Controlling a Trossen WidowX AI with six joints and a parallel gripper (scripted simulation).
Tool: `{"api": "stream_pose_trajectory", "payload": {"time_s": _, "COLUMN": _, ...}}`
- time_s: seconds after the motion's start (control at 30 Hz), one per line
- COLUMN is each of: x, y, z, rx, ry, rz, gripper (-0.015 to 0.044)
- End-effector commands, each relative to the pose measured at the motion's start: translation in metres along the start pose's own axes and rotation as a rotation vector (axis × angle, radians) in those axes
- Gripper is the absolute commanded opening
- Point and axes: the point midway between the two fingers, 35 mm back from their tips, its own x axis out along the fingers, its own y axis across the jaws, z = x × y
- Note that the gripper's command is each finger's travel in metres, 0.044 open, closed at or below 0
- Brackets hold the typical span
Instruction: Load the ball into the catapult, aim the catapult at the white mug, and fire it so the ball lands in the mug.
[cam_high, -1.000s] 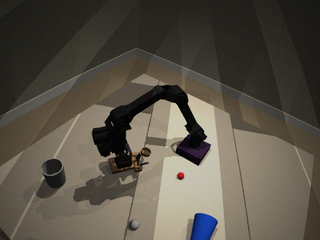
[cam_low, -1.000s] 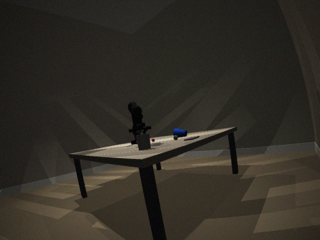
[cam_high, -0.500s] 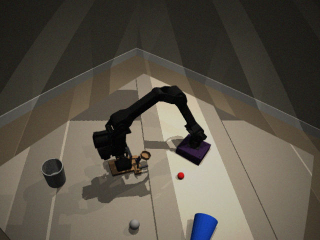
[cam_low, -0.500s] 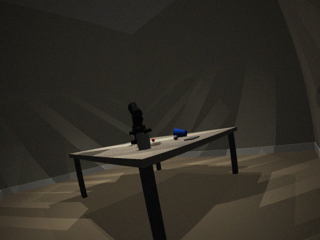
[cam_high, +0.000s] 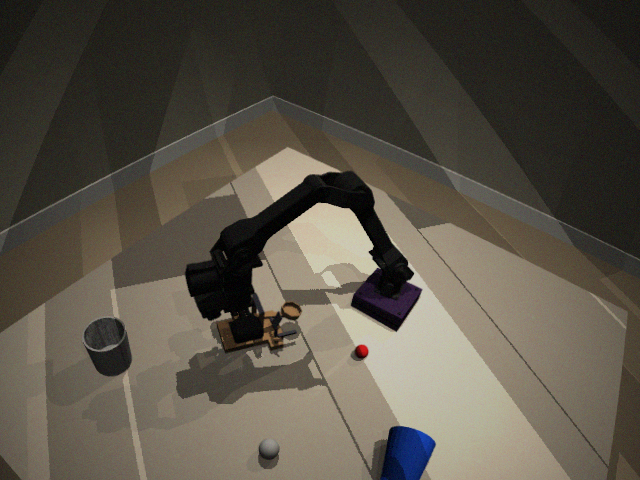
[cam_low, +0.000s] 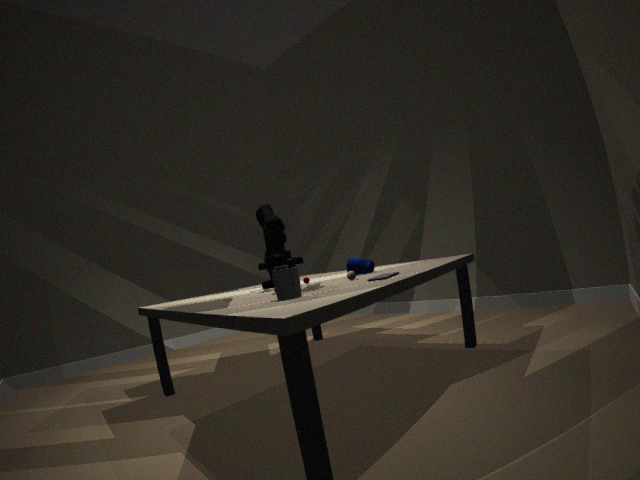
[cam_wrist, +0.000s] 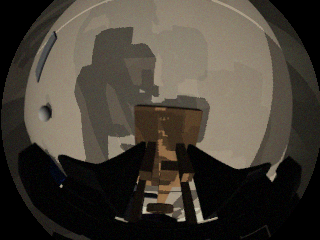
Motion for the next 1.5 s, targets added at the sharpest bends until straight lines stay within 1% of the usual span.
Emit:
{"api": "stream_pose_trajectory", "payload": {"time_s": 0.0, "x": -0.001, "y": 0.0, "z": 0.0, "rx": 0.001, "ry": -0.001, "rz": 0.0, "gripper": 0.0315}}
{"api": "stream_pose_trajectory", "payload": {"time_s": 0.1, "x": -0.003, "y": 0.0, "z": 0.001, "rx": 0.001, "ry": -0.001, "rz": 0.0, "gripper": 0.0394}}
{"api": "stream_pose_trajectory", "payload": {"time_s": 0.17, "x": -0.021, "y": 0.0, "z": 0.003, "rx": 0.001, "ry": -0.002, "rz": 0.0, "gripper": 0.044}}
{"api": "stream_pose_trajectory", "payload": {"time_s": 0.33, "x": -0.091, "y": 0.0, "z": 0.002, "rx": 0.0, "ry": -0.001, "rz": 0.001, "gripper": 0.044}}
{"api": "stream_pose_trajectory", "payload": {"time_s": 0.4, "x": -0.1, "y": 0.0, "z": 0.0, "rx": 0.0, "ry": -0.001, "rz": 0.001, "gripper": 0.044}}
{"api": "stream_pose_trajectory", "payload": {"time_s": 0.43, "x": -0.1, "y": 0.0, "z": 0.0, "rx": 0.0, "ry": -0.001, "rz": 0.001, "gripper": 0.044}}
{"api": "stream_pose_trajectory", "payload": {"time_s": 0.47, "x": -0.083, "y": 0.0, "z": 0.003, "rx": -0.002, "ry": 0.001, "rz": 0.0, "gripper": 0.044}}
{"api": "stream_pose_trajectory", "payload": {"time_s": 0.57, "x": -0.083, "y": 0.0, "z": 0.003, "rx": -0.002, "ry": 0.001, "rz": 0.0, "gripper": 0.044}}
{"api": "stream_pose_trajectory", "payload": {"time_s": 0.67, "x": -0.096, "y": 0.0, "z": -0.002, "rx": 0.0, "ry": -0.001, "rz": -0.001, "gripper": 0.044}}
{"api": "stream_pose_trajectory", "payload": {"time_s": 0.7, "x": -0.094, "y": 0.0, "z": -0.002, "rx": 0.0, "ry": -0.001, "rz": -0.001, "gripper": 0.044}}
{"api": "stream_pose_trajectory", "payload": {"time_s": 0.87, "x": -0.051, "y": 0.0, "z": -0.002, "rx": 0.0, "ry": -0.001, "rz": -0.002, "gripper": 0.044}}
{"api": "stream_pose_trajectory", "payload": {"time_s": 1.1, "x": -0.047, "y": 0.0, "z": -0.002, "rx": 0.0, "ry": -0.001, "rz": -0.002, "gripper": 0.044}}
{"api": "stream_pose_trajectory", "payload": {"time_s": 1.47, "x": -0.029, "y": 0.0, "z": -0.001, "rx": 0.0, "ry": -0.001, "rz": -0.002, "gripper": 0.044}}
